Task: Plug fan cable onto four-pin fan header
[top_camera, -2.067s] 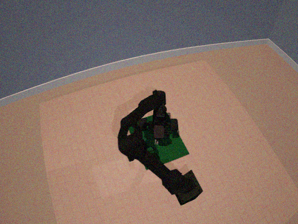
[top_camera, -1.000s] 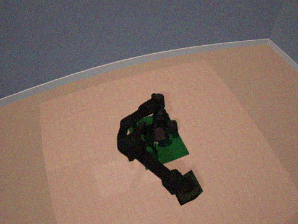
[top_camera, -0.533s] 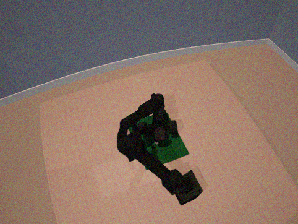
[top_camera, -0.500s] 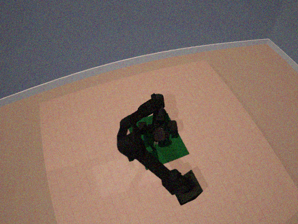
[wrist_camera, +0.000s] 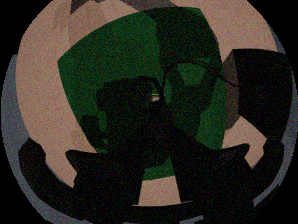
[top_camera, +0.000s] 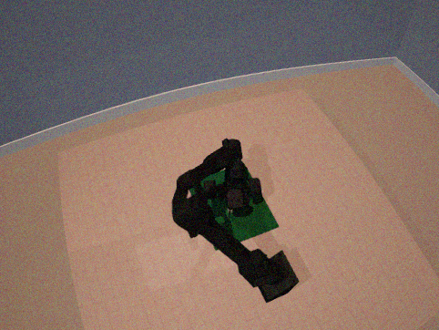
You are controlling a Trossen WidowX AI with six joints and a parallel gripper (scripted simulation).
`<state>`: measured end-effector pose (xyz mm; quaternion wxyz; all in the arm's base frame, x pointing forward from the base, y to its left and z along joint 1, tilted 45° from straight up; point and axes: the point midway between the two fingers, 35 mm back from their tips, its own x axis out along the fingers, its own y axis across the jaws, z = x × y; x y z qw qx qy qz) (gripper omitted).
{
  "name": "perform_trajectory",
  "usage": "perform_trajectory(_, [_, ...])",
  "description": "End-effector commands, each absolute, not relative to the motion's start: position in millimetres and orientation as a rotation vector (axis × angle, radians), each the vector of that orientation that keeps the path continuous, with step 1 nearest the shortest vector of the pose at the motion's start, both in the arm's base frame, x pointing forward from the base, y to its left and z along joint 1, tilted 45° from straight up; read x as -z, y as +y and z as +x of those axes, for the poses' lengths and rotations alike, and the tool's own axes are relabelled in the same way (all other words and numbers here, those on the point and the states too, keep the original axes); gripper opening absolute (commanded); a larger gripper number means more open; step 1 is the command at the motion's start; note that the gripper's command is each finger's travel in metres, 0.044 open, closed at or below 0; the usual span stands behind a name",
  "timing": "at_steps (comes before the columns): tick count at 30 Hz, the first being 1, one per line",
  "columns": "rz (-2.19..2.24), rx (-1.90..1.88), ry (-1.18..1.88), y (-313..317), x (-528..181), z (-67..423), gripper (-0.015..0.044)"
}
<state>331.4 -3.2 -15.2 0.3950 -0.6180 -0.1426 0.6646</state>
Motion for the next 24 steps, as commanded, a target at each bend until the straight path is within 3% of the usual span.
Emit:
perform_trajectory(1, [-1.565,-1.681,-0.362,-2.3,15.7,331.9,0.0])
perform_trajectory(24, [-1.562,-1.685,-0.378,7.3,25.5,333.1,0.0])
